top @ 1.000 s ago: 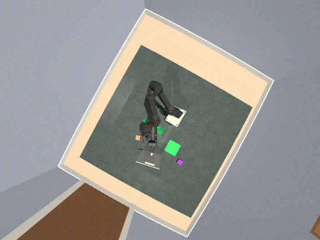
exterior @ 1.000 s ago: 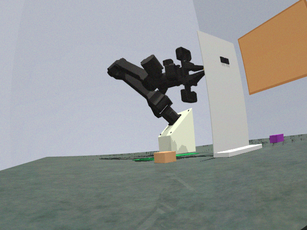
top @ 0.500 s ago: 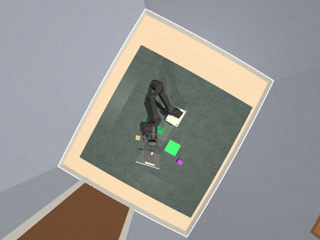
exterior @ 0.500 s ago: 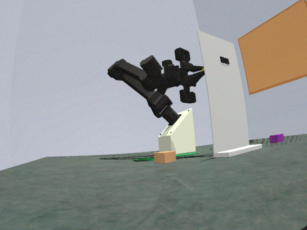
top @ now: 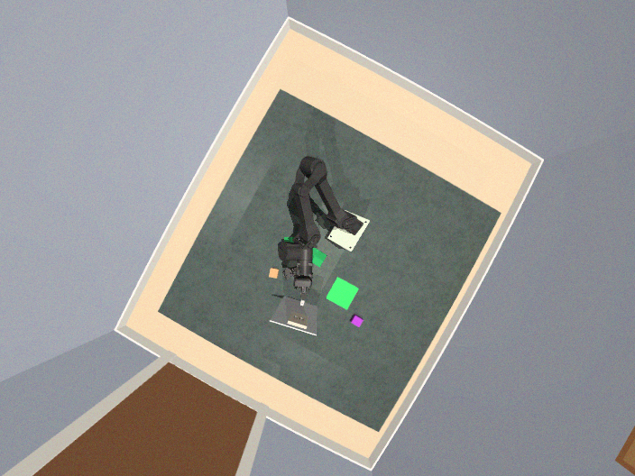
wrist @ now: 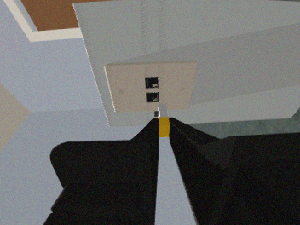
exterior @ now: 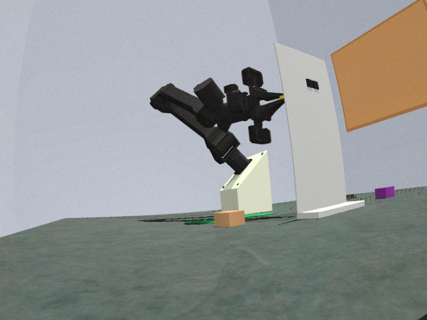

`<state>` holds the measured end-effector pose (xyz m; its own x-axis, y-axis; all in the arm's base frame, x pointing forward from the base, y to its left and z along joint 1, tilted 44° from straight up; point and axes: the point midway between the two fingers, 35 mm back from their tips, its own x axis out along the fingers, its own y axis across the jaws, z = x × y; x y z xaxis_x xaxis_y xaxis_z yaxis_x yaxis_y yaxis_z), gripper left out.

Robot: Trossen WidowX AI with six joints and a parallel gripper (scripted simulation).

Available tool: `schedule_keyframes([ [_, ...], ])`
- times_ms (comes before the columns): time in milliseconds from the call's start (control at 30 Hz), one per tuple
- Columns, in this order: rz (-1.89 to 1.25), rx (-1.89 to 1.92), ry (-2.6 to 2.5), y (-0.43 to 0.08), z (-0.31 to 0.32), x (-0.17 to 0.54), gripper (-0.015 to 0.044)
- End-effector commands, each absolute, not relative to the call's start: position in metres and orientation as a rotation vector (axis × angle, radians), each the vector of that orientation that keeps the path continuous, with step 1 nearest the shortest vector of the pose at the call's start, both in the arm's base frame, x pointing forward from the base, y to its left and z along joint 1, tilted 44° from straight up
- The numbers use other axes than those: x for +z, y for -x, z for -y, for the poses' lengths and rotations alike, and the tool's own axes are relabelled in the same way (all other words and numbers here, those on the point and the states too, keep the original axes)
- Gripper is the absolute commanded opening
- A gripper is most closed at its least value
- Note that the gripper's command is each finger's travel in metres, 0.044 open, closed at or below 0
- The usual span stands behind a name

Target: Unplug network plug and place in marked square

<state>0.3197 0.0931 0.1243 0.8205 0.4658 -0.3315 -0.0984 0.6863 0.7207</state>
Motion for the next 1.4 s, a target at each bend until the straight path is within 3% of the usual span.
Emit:
schedule_keyframes([
  [0, -0.528, 0.333, -0.754, -0.32, -0.093, 0.125, 0.0],
  [767, -0.524, 0.343, -0.751, -0.294, -0.124, 0.178, 0.0],
  [1367, -0.625, 0.202, -0.779, -0.31, -0.13, 0.136, 0.0],
])
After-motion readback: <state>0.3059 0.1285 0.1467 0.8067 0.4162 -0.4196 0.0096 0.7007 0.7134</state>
